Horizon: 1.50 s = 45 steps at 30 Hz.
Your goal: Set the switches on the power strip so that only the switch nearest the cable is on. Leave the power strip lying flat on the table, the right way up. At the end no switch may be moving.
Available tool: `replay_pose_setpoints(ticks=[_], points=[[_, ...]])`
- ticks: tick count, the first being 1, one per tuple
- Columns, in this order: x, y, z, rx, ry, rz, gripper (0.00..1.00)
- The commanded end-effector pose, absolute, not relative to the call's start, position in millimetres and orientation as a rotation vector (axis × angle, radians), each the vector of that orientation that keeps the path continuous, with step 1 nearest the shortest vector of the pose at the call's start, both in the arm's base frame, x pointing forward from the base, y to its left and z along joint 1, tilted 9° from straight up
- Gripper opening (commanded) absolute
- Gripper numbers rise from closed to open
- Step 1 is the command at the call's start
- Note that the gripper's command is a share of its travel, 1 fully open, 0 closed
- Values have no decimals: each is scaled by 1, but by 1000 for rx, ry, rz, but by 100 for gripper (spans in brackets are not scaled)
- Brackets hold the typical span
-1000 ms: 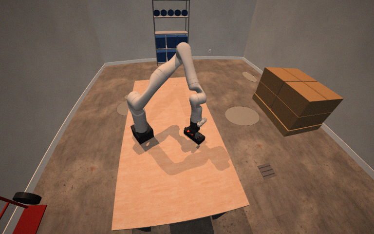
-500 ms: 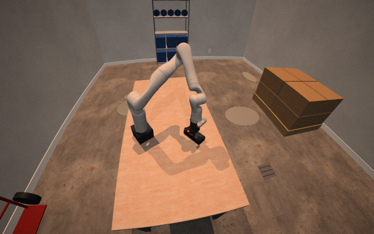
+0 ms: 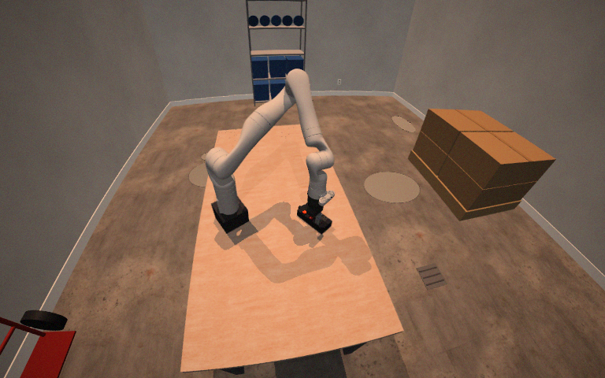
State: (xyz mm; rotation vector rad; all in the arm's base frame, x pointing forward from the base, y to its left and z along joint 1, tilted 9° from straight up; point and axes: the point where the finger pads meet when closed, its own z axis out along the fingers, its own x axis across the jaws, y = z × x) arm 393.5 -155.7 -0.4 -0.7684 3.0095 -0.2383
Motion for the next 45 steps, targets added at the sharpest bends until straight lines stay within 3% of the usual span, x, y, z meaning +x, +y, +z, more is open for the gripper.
replay_pose_setpoints(ticks=[1,45], points=[[394,-156,-1,-769,3010,-239,0],[392,-153,21,-769,3010,-239,0]])
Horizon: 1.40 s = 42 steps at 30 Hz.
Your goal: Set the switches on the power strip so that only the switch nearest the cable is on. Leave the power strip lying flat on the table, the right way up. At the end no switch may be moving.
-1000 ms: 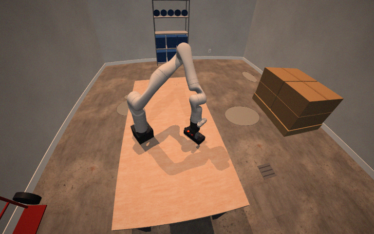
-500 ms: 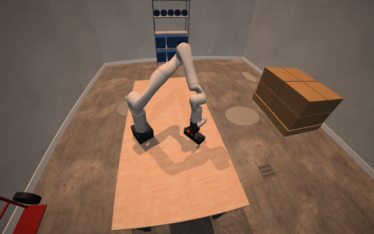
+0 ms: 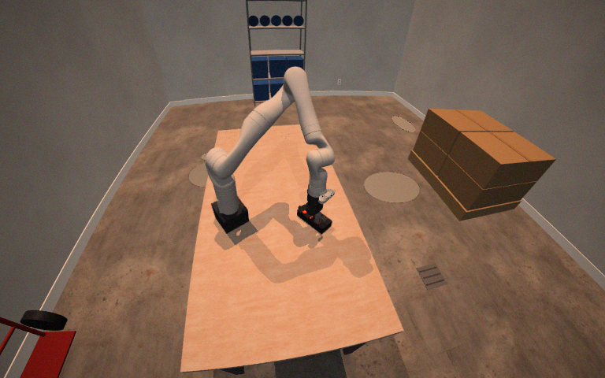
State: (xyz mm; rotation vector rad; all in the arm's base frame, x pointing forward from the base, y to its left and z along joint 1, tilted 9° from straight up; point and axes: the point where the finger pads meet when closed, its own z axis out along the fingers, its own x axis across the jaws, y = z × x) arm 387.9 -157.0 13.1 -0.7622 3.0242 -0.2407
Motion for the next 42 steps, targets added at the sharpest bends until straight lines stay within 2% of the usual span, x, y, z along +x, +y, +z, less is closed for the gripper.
replay_pose_setpoints(ticks=[1,30,31,42], points=[[392,-153,23,-769,3010,-239,0],[391,-151,37,-769,3010,-239,0],[391,-151,37,-769,3010,-239,100],[390,-148,56,-769,3010,-239,100]])
